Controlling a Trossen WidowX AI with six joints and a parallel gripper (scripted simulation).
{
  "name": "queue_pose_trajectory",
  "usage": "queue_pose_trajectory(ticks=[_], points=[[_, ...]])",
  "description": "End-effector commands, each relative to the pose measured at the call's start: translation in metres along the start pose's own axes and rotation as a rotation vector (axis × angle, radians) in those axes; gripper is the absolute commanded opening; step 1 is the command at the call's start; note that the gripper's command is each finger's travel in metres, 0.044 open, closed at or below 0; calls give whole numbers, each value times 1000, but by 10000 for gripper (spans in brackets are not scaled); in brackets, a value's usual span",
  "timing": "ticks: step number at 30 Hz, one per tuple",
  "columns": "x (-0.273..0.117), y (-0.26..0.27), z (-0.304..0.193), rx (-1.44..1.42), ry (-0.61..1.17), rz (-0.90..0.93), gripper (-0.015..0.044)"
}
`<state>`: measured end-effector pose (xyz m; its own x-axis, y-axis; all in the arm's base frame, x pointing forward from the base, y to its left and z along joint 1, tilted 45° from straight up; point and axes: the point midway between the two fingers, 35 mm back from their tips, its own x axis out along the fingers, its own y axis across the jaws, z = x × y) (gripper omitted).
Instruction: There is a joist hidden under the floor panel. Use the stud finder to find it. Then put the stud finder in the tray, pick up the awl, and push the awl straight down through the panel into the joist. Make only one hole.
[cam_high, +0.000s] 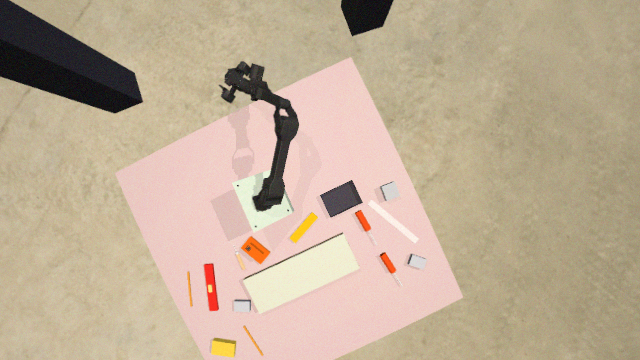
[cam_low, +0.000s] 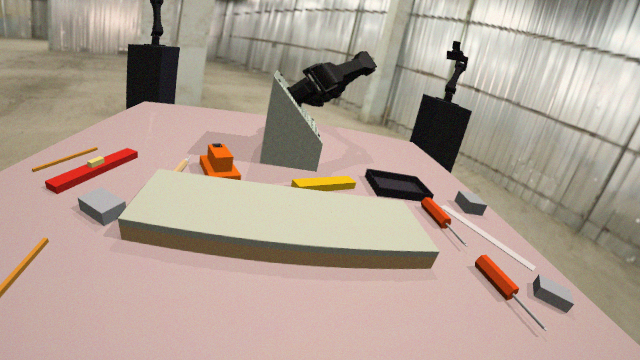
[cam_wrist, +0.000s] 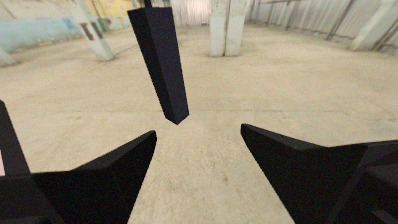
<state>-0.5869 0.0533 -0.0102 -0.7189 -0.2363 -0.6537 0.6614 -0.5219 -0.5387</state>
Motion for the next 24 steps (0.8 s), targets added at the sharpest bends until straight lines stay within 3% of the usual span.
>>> queue_pose_trajectory(ticks=[1, 7, 24], points=[[0, 0, 0, 2, 1, -1, 426], [-20, -25, -14, 108, 33, -45, 440], [-210, -156, -108, 329, 153, -440, 440]])
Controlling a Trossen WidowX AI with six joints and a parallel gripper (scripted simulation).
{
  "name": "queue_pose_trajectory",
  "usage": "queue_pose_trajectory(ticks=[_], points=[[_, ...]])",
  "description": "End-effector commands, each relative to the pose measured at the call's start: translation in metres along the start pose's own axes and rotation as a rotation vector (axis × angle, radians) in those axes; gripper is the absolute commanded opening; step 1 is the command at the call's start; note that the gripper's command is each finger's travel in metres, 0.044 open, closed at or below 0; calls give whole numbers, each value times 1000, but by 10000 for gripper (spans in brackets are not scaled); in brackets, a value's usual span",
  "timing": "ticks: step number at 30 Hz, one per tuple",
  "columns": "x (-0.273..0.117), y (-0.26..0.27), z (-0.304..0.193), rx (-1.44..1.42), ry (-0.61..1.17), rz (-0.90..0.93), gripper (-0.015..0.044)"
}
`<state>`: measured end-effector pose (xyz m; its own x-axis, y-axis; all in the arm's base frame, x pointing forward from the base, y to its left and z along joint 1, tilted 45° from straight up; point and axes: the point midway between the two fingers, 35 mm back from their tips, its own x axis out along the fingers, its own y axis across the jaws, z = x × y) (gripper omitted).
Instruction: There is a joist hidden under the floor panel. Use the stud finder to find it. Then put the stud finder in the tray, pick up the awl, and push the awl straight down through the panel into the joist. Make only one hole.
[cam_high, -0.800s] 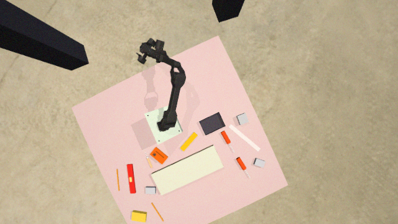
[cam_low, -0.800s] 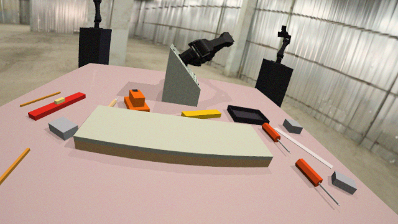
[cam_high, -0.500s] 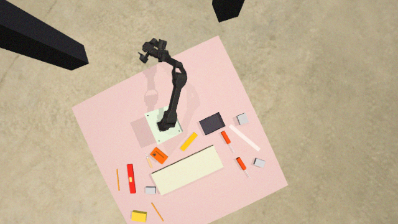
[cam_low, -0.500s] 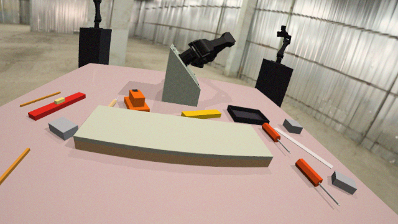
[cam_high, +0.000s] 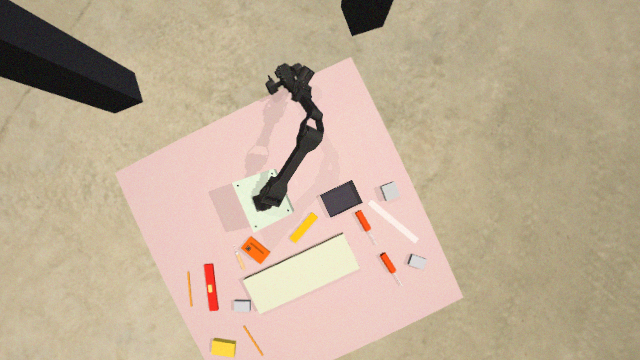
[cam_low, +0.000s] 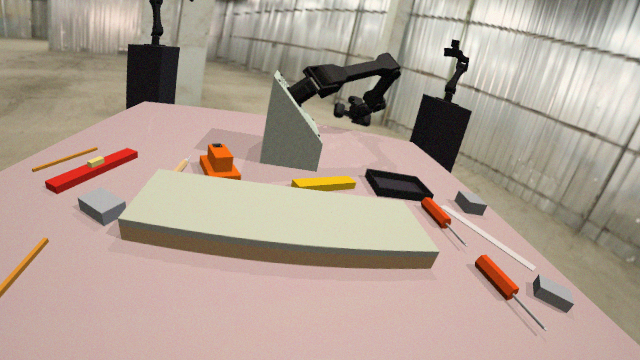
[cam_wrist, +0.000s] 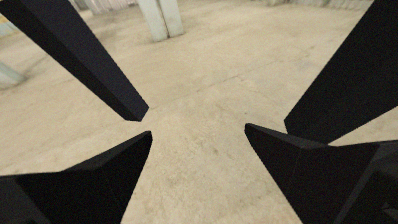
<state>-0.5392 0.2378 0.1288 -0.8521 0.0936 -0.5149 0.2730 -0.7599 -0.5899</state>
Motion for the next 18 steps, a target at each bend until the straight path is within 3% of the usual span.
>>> queue_pose_trajectory(ticks=[1, 18], points=[[-39, -46, -23, 50, 33, -101, 440], [-235, -187, -110, 16, 160, -538, 440]])
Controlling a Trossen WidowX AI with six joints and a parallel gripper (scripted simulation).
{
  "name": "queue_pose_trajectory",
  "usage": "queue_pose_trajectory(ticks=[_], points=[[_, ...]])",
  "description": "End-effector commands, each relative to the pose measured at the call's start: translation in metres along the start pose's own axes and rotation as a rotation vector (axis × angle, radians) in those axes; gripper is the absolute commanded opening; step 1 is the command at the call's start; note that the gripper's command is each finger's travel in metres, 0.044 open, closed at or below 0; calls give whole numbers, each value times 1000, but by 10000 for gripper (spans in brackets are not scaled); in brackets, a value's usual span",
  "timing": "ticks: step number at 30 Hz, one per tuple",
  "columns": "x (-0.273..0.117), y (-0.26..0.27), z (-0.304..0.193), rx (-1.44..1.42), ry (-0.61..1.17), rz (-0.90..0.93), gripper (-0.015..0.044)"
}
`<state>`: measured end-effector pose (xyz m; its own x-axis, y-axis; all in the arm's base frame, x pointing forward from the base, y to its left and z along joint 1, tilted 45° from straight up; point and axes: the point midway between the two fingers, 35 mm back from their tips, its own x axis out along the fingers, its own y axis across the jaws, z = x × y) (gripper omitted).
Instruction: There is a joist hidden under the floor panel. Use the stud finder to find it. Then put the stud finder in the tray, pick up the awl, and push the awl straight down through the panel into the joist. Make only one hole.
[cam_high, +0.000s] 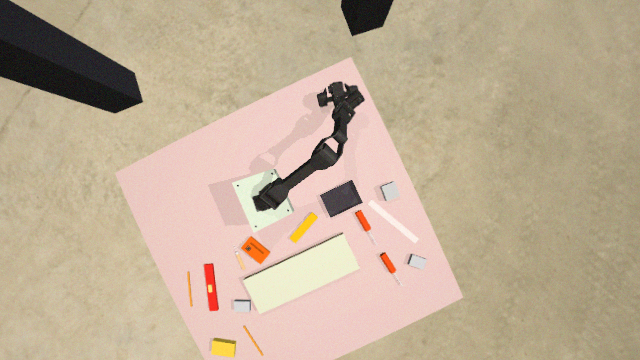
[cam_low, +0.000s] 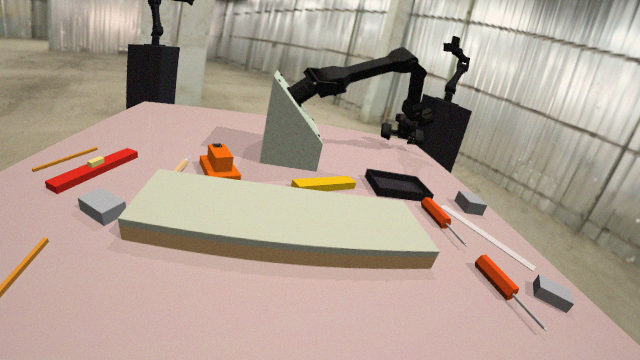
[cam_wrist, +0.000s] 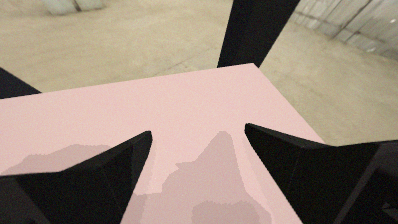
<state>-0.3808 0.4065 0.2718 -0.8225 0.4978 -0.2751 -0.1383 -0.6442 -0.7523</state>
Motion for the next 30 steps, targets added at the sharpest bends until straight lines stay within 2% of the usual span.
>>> queue_pose_trajectory(ticks=[1, 9, 13, 18, 22, 26, 30], points=[[-36, -46, -31, -28, 49, -106, 440], [-119, -119, -94, -52, 196, -288, 440], [-174, -146, -133, -39, 308, -374, 440], [-242, -160, -181, -12, 456, -449, 440], [-275, -179, -196, -43, 564, -526, 440], [-300, -167, -223, -10, 638, -493, 440], [-350, -182, -241, 20, 713, -592, 440]])
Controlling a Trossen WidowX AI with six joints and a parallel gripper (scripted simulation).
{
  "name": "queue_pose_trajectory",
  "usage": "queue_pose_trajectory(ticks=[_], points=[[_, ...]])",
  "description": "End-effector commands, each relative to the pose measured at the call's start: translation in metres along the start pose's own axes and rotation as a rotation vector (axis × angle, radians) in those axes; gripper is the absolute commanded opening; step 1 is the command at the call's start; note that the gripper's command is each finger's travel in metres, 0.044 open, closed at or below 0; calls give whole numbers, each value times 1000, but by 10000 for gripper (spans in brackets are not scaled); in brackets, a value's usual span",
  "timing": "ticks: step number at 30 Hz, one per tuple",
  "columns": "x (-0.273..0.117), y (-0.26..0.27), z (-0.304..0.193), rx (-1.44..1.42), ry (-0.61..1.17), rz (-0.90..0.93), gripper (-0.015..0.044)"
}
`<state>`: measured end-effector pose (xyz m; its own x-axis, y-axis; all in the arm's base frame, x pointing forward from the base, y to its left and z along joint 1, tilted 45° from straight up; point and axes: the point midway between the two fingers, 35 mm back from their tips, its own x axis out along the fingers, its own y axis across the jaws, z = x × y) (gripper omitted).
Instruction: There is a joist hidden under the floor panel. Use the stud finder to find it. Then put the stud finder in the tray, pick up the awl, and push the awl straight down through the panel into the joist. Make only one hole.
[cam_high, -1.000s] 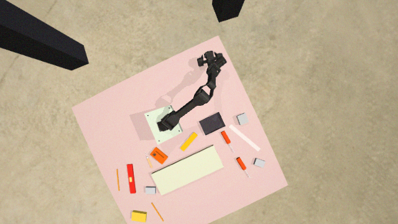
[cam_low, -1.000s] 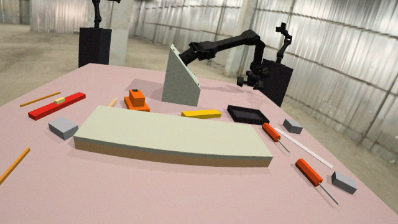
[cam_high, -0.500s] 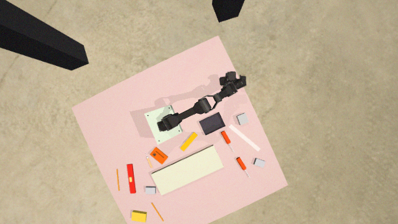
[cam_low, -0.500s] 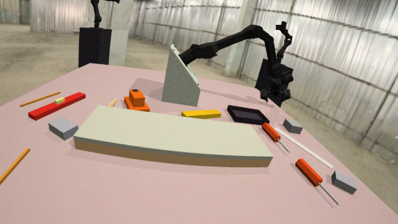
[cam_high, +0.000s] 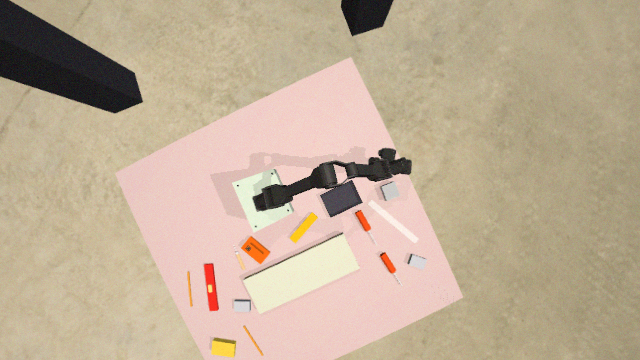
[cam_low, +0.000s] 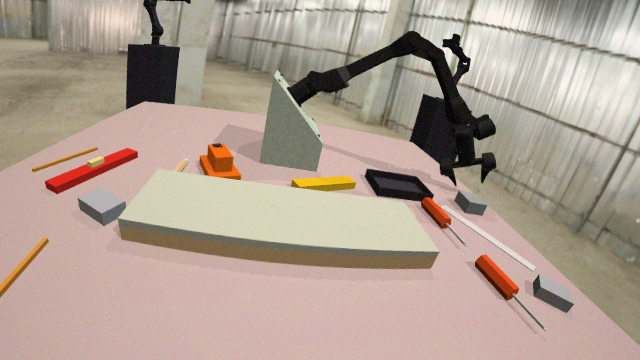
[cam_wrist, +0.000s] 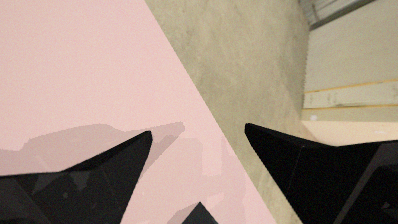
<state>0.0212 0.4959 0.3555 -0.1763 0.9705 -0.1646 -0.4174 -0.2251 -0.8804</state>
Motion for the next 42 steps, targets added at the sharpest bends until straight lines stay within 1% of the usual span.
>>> queue_pose_trajectory(ticks=[1, 4, 8, 12, 16, 22, 30, 36, 42], points=[[-21, -29, -45, 37, 101, -63, 440], [-42, -49, -70, 82, 153, -99, 440], [-58, -62, -102, 114, 226, -148, 440], [-72, -57, -153, 143, 328, -146, 440], [-92, -42, -210, 181, 440, -112, 440], [-134, -13, -295, 287, 592, -80, 440], [-209, 39, -390, 481, 772, -56, 440], [-261, 88, -435, 629, 875, -20, 440], [-326, 155, -468, 792, 996, 18, 440]])
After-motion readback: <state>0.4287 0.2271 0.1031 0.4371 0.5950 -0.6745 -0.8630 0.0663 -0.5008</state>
